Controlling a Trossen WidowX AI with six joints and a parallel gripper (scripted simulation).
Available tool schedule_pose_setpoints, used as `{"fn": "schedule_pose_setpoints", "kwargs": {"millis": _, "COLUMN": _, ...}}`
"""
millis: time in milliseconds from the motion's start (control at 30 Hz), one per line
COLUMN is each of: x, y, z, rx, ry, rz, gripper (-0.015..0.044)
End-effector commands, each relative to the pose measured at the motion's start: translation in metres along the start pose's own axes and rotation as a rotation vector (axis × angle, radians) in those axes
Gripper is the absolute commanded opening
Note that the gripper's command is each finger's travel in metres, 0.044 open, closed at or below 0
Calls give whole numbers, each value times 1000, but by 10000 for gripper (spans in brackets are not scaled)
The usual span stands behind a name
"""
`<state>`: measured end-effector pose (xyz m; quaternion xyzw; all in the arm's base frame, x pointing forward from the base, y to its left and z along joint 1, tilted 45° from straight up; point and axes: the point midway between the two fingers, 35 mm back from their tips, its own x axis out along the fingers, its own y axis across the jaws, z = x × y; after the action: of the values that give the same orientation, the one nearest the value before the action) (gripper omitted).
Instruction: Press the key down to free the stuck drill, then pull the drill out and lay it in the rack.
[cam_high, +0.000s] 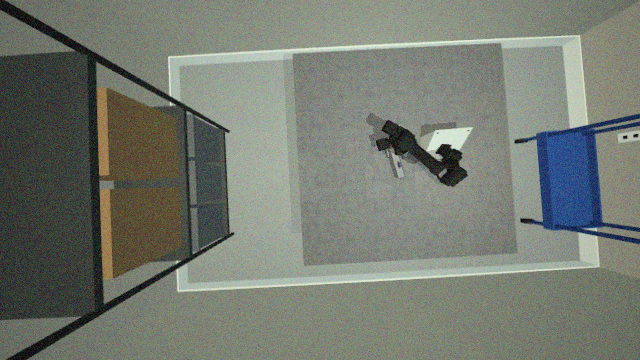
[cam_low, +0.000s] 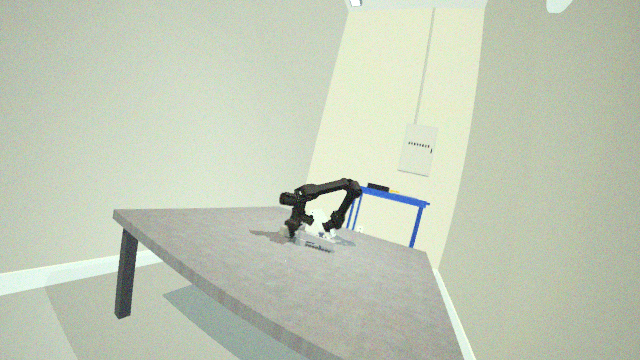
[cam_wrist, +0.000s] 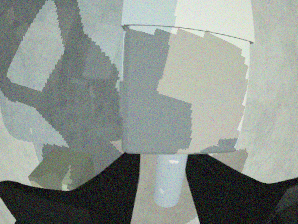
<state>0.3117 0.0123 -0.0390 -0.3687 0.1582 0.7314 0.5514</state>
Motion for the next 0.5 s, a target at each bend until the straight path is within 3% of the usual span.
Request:
{"fn": "schedule_pose_setpoints", "kwargs": {"millis": 0, "x": 0, "y": 0, "z": 0, "rx": 0, "ry": 0, "rz": 1, "gripper": 46}}
{"fn": "schedule_pose_setpoints", "kwargs": {"millis": 133, "x": 0, "y": 0, "z": 0, "rx": 0, "ry": 0, "rz": 1, "gripper": 0}}
{"fn": "schedule_pose_setpoints", "kwargs": {"millis": 467, "x": -1, "y": 0, "z": -7, "rx": 5, "ry": -2, "rz": -1, "gripper": 0}}
